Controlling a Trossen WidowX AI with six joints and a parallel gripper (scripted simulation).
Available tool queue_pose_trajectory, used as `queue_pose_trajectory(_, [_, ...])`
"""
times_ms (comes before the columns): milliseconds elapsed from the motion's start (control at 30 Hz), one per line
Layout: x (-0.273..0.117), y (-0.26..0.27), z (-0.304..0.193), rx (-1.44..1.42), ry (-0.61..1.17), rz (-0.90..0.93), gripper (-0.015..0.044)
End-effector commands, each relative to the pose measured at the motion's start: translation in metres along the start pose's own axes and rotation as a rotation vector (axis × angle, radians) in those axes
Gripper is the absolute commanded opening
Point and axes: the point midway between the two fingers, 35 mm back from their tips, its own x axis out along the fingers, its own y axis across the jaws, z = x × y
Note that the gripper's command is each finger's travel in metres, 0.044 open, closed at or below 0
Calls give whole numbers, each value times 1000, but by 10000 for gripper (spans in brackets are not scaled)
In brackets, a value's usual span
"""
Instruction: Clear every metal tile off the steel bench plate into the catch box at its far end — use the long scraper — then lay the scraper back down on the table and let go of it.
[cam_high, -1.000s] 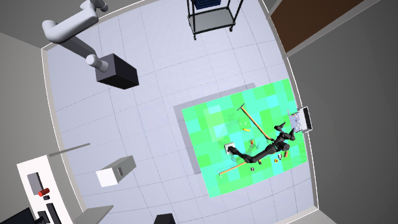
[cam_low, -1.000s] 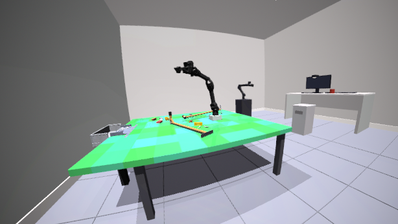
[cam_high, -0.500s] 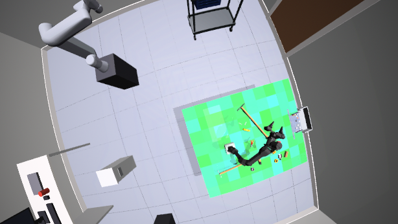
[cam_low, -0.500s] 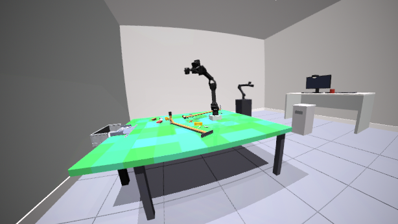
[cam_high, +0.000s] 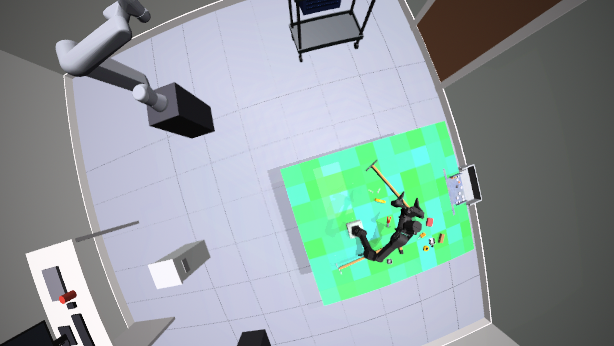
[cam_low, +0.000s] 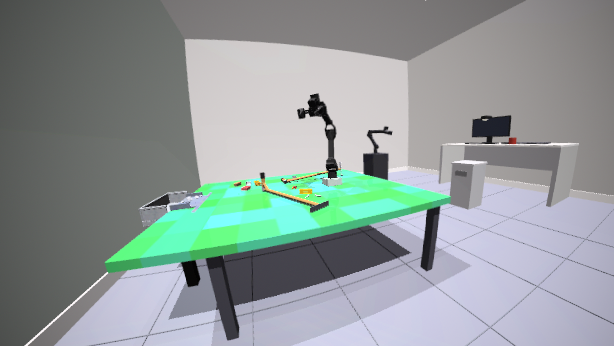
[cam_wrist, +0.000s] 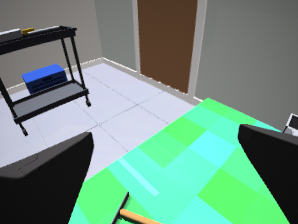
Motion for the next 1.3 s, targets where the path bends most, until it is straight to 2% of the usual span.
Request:
queue_pose_trajectory(0, [-13,15,-18,8,60,19,440])
queue_pose_trajectory(733, [-97,64,-105,-45,315,97,440])
queue_pose_trajectory(1267, [-96,66,-108,-35,325,111,440])
